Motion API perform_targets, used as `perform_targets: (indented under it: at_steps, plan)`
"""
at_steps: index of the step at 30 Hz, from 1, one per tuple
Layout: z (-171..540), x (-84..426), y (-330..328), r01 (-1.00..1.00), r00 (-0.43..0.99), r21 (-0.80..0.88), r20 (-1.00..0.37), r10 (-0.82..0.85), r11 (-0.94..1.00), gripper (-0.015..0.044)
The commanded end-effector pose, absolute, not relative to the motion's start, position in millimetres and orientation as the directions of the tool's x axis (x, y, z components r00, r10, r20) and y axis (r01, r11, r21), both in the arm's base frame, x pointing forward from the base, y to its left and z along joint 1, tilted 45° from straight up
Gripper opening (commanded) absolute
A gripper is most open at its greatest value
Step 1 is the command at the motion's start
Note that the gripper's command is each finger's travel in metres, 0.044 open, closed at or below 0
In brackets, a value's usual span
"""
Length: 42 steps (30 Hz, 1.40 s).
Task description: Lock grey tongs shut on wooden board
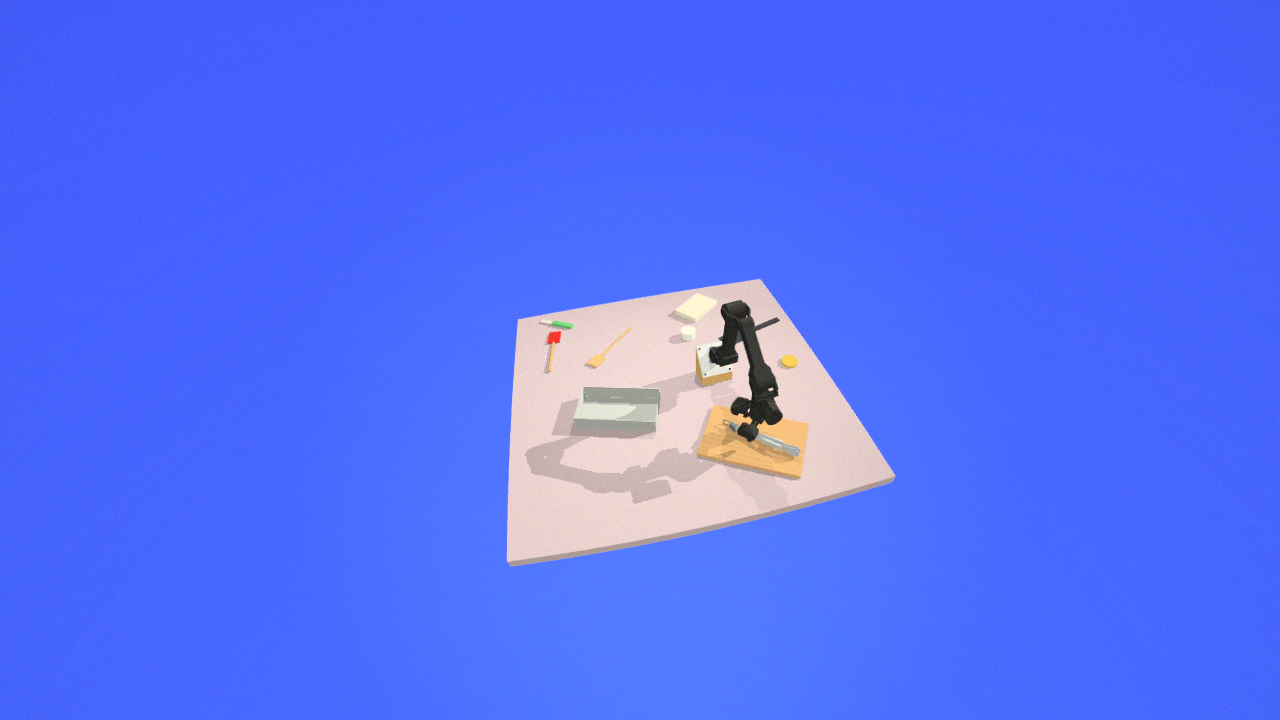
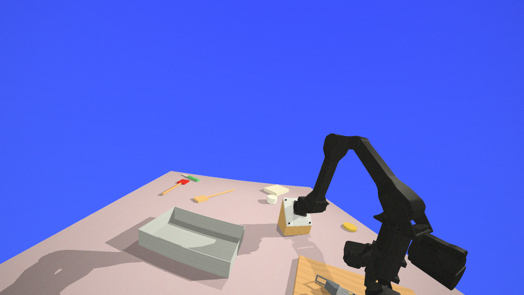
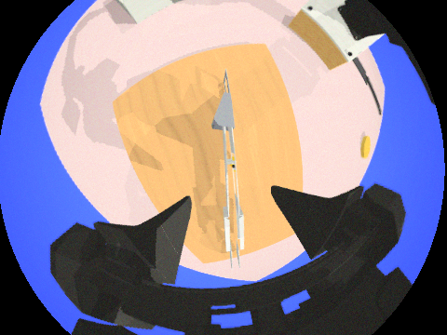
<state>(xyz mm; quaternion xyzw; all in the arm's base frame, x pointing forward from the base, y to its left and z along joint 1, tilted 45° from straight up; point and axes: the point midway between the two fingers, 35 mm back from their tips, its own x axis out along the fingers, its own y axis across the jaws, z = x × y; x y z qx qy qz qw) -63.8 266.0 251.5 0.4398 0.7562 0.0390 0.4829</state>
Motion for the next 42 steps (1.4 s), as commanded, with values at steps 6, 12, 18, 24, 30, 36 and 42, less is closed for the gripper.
perform_targets:
  at_steps: [6,12,18,24,30,36,42]
  plan:
    - [244.6,-9.8,250.9,0.583,-0.109,0.467,-0.766,0.634,0.665,0.0440]
    - [242.9,30.6,225.7,0.567,-0.117,0.432,-0.801,0.587,0.702,0.0440]
    - [247.7,58.0,197.3,0.574,-0.144,0.417,-0.796,0.588,0.705,0.0440]
    - [259.4,75.5,171.3,0.600,-0.156,0.446,-0.749,0.644,0.664,0.0440]
    - [269.3,83.1,158.4,0.619,-0.140,0.488,-0.703,0.698,0.616,0.0440]
    - [290.5,82.9,141.2,0.637,0.015,0.549,-0.710,0.704,0.541,0.0440]
    - [297.8,81.7,134.9,0.641,0.072,0.572,-0.709,0.702,0.512,0.0440]
